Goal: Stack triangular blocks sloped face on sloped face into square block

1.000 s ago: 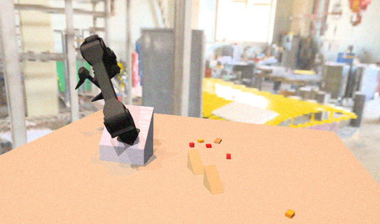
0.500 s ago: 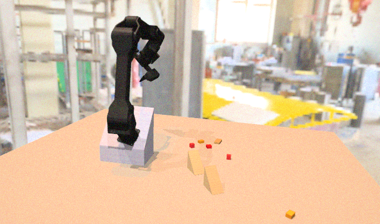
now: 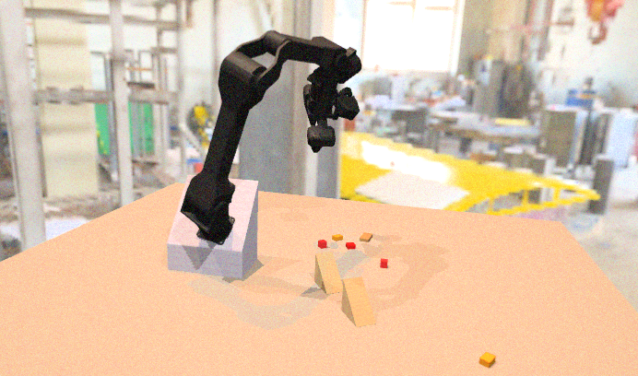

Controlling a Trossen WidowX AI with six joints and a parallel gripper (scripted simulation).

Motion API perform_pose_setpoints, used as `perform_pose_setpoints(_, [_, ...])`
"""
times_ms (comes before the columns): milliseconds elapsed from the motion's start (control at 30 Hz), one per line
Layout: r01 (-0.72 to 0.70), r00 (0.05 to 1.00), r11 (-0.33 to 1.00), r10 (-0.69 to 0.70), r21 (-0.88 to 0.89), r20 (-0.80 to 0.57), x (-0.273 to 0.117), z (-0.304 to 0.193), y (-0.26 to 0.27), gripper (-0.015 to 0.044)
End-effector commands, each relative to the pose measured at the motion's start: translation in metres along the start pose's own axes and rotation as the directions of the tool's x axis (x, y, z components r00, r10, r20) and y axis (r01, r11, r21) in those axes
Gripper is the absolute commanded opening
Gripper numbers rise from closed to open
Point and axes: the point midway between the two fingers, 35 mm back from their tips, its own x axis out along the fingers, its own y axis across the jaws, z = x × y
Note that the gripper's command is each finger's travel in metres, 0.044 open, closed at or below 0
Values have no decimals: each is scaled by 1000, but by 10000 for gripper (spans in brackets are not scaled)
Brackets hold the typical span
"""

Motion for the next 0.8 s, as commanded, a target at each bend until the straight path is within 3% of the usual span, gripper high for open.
perform_pose_setpoints(0, [62,993,974,-81,218,81,-24,35,-59,440])
perform_pose_setpoints(200, [126,959,832,-242,541,148,-56,68,-162,440])
perform_pose_setpoints(433, [156,883,536,-453,829,126,-90,67,-287,440])
perform_pose_setpoints(633, [144,790,229,-613,963,27,-117,36,-384,440])
perform_pose_setpoints(767, [141,778,194,-629,971,12,-120,31,-395,440])
